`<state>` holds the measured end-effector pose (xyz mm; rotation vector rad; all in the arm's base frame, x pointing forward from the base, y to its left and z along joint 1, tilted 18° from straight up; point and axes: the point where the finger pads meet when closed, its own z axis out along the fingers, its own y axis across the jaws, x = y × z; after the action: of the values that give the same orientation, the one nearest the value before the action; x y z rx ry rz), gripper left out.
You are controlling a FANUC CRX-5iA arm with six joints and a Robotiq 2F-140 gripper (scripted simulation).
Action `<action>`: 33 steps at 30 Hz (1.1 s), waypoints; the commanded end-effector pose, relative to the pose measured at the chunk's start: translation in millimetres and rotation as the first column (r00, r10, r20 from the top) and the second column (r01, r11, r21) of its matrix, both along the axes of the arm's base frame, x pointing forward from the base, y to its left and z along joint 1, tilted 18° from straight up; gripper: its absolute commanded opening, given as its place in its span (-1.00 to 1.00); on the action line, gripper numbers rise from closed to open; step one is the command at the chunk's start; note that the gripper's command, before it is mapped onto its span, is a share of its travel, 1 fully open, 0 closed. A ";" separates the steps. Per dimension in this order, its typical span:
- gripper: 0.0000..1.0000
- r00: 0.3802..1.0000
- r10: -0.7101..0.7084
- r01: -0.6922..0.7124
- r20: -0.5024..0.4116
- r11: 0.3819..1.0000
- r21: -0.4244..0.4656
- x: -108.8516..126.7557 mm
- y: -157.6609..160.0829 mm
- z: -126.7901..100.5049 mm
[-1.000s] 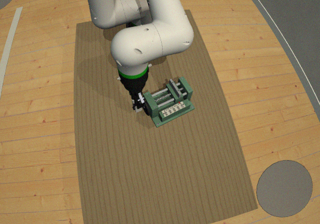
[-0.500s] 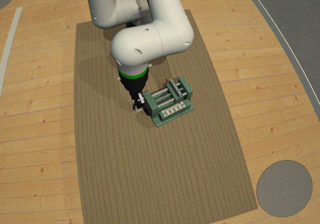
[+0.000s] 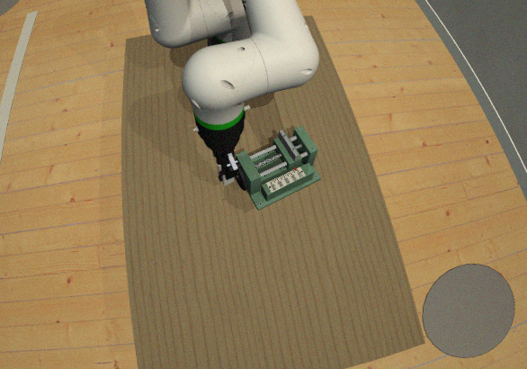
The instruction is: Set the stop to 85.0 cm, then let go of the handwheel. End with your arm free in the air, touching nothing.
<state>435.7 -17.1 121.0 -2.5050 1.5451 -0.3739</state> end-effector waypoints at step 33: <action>-0.92 1.000 0.000 0.000 0.000 1.000 0.000 2.5 1.2 0.3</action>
<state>437.8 -16.0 121.2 -2.5049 1.5450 -0.3741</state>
